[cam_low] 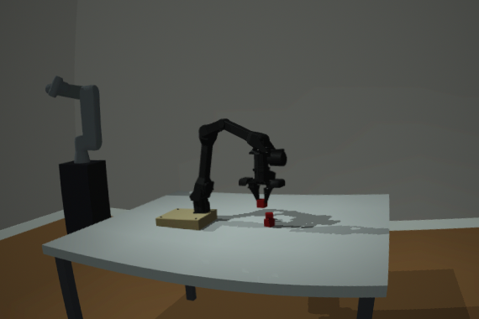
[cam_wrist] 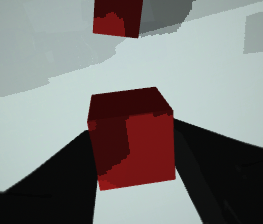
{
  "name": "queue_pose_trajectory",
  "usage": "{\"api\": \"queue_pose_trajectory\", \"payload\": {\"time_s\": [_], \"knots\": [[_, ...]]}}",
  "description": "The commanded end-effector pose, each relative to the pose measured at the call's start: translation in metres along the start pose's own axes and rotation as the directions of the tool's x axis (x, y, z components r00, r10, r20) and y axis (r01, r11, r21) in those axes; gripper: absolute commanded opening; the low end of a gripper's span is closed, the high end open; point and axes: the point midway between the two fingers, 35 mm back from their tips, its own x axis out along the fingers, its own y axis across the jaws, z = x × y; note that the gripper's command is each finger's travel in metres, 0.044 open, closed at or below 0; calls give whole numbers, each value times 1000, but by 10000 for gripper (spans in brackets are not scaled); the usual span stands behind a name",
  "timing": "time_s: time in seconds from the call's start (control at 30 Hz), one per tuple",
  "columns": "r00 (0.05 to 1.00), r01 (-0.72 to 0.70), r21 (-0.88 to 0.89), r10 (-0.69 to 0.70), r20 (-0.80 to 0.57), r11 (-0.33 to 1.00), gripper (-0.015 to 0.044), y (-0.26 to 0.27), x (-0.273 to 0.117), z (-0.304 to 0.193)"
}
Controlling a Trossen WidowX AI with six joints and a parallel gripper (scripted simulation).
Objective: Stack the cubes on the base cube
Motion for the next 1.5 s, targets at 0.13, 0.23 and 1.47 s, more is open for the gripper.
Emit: {"api": "queue_pose_trajectory", "payload": {"time_s": [0.13,0.23,1.47], "knots": [[1000,-1,31,1,7,1000,105,0,6,28],[1000,-1,43,1,8,999,105,0,8,38],[1000,-10,180,6,20,984,105,32,30,154]]}}
